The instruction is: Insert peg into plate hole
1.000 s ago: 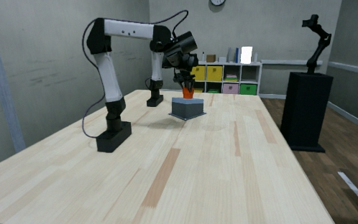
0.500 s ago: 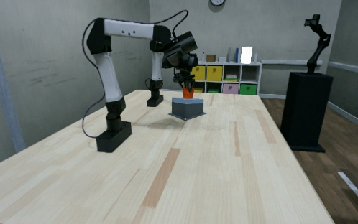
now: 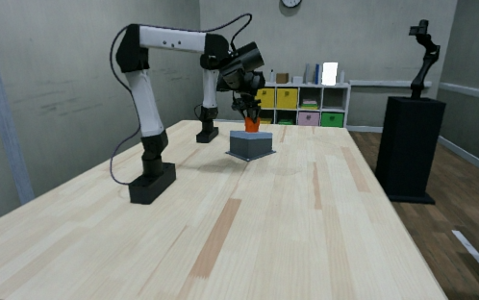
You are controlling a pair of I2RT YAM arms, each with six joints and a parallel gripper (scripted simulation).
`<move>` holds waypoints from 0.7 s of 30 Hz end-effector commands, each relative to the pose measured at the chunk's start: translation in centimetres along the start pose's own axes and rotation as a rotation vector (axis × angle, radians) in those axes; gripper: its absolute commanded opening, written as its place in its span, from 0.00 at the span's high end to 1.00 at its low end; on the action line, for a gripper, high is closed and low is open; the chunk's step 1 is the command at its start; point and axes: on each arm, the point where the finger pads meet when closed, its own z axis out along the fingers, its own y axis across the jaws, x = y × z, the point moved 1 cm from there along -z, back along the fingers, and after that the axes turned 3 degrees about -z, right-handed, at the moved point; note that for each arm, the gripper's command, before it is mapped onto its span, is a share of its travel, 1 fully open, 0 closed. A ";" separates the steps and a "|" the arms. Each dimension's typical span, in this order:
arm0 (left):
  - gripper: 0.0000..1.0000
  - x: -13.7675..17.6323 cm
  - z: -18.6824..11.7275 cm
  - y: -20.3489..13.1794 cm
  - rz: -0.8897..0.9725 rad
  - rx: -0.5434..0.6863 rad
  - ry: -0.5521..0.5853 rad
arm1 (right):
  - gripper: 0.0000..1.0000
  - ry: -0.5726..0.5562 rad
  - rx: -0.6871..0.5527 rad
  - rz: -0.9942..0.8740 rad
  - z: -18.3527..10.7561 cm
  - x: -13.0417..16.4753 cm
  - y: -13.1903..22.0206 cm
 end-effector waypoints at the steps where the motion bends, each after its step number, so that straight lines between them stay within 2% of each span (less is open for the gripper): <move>1: 0.60 -0.7 0.3 0.5 0.001 -0.020 -0.011 | 0.00 -0.022 0.004 -0.044 -0.4 -1.5 -0.2; 7: 0.60 -1.0 0.9 0.3 0.003 -0.011 -0.015 | 0.00 -0.022 0.004 -0.044 -0.4 -1.5 -0.2; 11: 0.60 -0.1 -1.0 0.6 0.014 0.000 -0.014 | 0.00 -0.022 0.004 -0.044 -0.4 -1.5 -0.2; 21: 0.60 0.1 -1.1 0.8 0.007 -0.010 -0.008 | 0.00 -0.022 0.004 -0.044 -0.4 -1.5 -0.2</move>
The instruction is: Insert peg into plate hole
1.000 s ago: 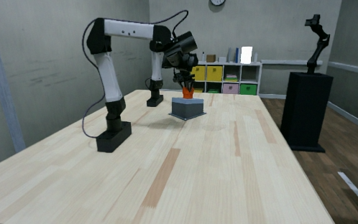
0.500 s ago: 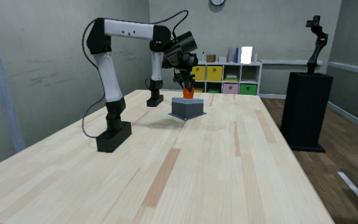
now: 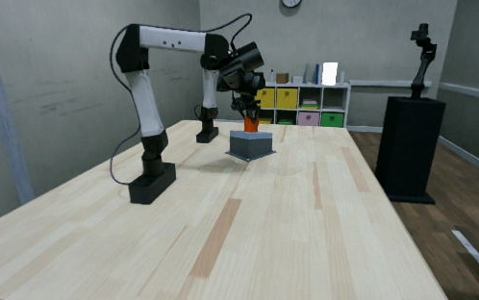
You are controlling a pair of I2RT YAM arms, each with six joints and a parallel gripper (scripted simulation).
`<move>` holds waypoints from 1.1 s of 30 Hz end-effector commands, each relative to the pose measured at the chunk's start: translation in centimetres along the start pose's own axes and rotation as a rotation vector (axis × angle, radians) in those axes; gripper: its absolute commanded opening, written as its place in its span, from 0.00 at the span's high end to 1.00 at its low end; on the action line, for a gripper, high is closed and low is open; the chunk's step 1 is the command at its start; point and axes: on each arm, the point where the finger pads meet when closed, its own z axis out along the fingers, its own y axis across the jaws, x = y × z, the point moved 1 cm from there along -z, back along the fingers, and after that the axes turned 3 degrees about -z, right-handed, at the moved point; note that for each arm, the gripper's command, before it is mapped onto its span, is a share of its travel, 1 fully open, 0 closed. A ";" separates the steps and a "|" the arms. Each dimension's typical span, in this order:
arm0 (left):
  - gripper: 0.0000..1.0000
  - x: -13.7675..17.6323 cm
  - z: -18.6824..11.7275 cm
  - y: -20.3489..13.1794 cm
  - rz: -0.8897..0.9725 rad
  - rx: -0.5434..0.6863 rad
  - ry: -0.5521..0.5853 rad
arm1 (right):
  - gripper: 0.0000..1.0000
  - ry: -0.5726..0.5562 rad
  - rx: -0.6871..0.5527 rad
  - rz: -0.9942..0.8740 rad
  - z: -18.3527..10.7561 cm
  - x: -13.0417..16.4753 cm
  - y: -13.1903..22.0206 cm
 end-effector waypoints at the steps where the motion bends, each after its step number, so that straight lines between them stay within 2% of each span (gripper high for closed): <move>1: 0.60 0.1 -1.1 1.2 -0.008 -0.046 -0.007 | 0.00 -0.022 0.004 -0.044 -0.4 -1.5 -0.2; 8: 0.60 0.5 -2.5 1.4 -0.024 -0.100 -0.009 | 0.00 -0.022 0.004 -0.044 -0.4 -1.5 -0.2; 21: 0.60 0.5 -2.5 1.4 -0.025 -0.100 -0.009 | 0.00 -0.022 0.004 -0.044 -0.4 -1.5 -0.2; 23: 0.60 0.5 -1.9 1.3 -0.013 -0.056 -0.004 | 0.00 -0.022 0.004 -0.044 -0.4 -1.5 -0.2; 28: 0.60 0.7 -1.8 0.8 -0.014 -0.047 -0.003 | 0.00 -0.022 0.004 -0.044 -0.4 -1.5 -0.2; 33: 0.60 0.5 -2.1 1.7 -0.022 -0.081 -0.006 | 0.00 -0.022 0.004 -0.044 -0.4 -1.5 -0.2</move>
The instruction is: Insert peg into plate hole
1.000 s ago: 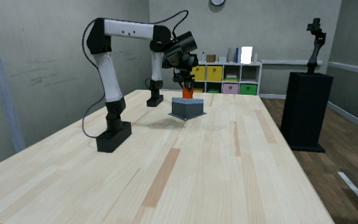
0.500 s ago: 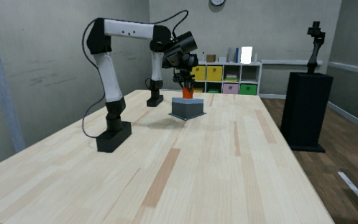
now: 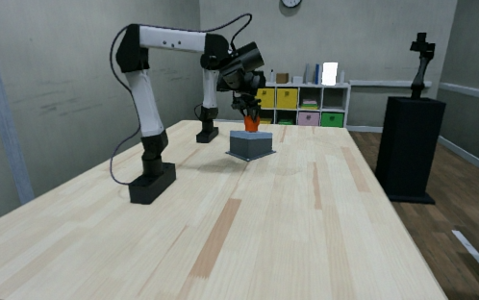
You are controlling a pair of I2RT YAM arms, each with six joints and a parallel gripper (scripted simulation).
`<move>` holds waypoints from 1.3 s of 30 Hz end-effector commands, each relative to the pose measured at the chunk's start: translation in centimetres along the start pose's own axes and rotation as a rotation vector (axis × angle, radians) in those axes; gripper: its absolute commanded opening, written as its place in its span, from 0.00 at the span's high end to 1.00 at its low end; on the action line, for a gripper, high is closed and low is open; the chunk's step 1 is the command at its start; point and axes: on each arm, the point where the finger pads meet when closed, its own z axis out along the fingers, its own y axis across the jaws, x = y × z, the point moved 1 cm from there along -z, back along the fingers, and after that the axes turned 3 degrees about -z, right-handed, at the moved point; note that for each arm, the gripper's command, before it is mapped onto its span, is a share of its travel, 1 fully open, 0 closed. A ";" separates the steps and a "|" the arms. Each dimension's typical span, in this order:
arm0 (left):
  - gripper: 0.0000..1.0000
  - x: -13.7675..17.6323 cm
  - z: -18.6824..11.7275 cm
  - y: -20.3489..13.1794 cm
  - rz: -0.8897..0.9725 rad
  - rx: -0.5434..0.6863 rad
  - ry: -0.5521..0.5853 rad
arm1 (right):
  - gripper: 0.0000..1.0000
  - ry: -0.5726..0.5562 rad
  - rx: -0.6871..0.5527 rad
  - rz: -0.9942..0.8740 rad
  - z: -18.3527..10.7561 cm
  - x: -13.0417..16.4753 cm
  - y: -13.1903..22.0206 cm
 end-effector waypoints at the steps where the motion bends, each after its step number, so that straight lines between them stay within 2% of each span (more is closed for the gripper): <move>1: 0.60 0.3 -1.7 1.5 -0.020 -0.076 -0.006 | 0.00 -0.022 0.004 -0.044 -0.4 -1.5 -0.2; 6: 0.60 0.2 -1.1 1.2 -0.007 -0.036 -0.002 | 0.00 -0.022 0.004 -0.044 -0.4 -1.5 -0.2; 12: 0.60 0.3 -1.7 1.2 -0.027 -0.085 -0.006 | 0.00 -0.022 0.004 -0.044 -0.4 -1.5 -0.2; 20: 0.60 -0.1 -1.3 1.0 -0.023 -0.090 -0.009 | 0.00 -0.022 0.004 -0.044 -0.4 -1.5 -0.2; 30: 0.60 -0.9 0.4 0.8 -0.017 -0.072 -0.020 | 0.00 -0.022 0.004 -0.044 -0.4 -1.5 -0.2; 39: 0.60 0.0 -0.6 1.3 -0.007 -0.056 -0.017 | 0.00 -0.022 0.004 -0.044 -0.4 -1.5 -0.2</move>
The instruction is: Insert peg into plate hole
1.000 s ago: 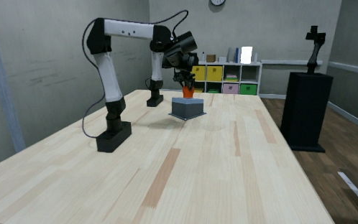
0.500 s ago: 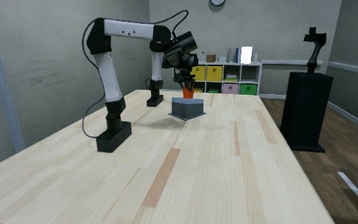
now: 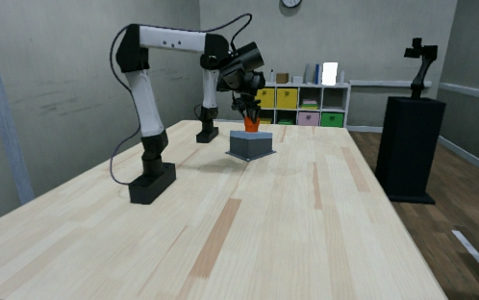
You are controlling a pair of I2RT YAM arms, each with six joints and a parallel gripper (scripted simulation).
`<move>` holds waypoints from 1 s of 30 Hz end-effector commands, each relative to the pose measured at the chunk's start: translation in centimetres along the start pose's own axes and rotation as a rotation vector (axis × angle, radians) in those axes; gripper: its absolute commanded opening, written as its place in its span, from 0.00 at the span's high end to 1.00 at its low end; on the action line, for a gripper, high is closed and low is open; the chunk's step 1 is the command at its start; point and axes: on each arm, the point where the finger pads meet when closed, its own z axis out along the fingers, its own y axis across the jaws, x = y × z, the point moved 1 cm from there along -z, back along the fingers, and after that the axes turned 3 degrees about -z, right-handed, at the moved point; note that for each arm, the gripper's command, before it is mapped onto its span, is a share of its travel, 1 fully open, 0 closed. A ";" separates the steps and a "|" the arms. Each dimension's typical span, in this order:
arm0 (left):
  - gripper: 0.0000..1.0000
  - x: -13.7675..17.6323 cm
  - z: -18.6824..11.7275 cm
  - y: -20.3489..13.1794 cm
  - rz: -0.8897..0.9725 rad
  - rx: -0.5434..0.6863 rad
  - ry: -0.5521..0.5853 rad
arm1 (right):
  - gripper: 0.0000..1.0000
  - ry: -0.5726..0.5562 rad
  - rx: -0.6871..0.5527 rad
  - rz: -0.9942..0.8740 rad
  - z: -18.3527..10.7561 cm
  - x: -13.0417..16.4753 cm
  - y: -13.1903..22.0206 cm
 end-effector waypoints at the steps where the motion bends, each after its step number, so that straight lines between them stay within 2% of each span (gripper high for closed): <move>1: 0.60 0.2 -0.9 1.3 -0.009 -0.041 -0.010 | 0.00 -0.022 0.004 -0.044 -0.4 -1.5 -0.2; 7: 0.60 0.4 -0.9 0.8 -0.021 -0.015 0.006 | 0.00 -0.022 0.004 -0.044 -0.4 -1.5 -0.2; 14: 0.60 0.3 -1.4 1.1 -0.025 -0.057 0.004 | 0.00 -0.022 0.004 -0.044 -0.4 -1.5 -0.2; 19: 0.60 0.1 -1.0 1.2 -0.009 -0.030 -0.003 | 0.00 -0.022 0.004 -0.044 -0.4 -1.5 -0.2; 30: 0.60 0.2 -0.9 0.7 -0.022 -0.057 0.007 | 0.00 -0.022 0.004 -0.044 -0.4 -1.5 -0.2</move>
